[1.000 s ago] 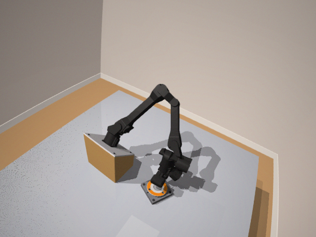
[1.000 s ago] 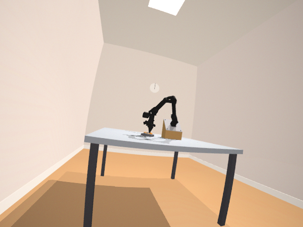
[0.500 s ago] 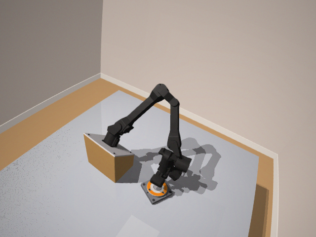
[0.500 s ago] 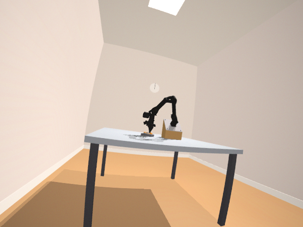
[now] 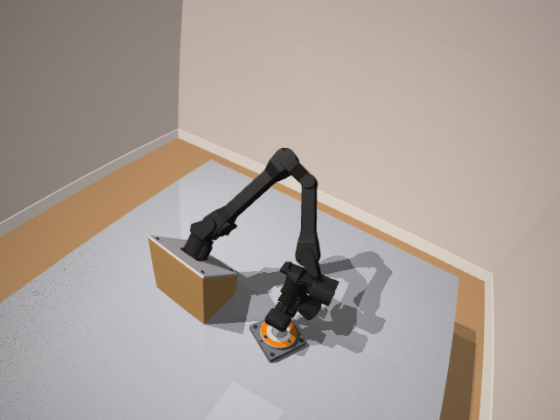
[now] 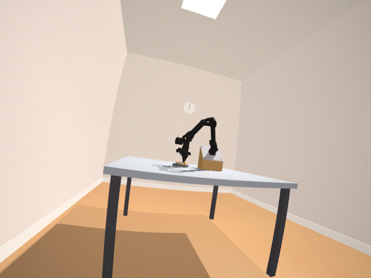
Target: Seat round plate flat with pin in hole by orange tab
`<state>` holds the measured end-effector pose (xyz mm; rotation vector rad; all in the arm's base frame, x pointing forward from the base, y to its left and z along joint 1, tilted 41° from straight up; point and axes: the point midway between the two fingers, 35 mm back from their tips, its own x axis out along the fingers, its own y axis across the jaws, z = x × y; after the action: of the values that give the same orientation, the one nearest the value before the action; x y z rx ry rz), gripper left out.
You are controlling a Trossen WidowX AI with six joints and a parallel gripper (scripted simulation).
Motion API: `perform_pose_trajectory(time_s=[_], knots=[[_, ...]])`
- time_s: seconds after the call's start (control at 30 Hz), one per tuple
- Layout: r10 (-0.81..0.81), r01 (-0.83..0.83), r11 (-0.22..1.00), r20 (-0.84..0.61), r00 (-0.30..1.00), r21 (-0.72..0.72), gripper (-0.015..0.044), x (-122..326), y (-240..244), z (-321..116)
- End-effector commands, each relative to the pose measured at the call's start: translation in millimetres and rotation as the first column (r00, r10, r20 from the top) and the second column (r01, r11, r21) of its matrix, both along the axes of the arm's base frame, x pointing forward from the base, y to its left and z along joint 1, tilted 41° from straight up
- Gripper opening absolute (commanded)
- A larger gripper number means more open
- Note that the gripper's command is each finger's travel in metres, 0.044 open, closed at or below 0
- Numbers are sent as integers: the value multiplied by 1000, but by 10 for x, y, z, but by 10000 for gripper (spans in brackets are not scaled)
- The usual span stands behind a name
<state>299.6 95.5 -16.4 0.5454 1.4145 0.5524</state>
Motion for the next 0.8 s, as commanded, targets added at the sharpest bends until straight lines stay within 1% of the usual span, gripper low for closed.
perform_pose_trajectory(time_s=[0.0,0.77], knots=[[3,-3,1000,-20,1000,2,0,-82,3,-34],[3,-3,1000,-20,1000,2,0,-124,-8,-46]])
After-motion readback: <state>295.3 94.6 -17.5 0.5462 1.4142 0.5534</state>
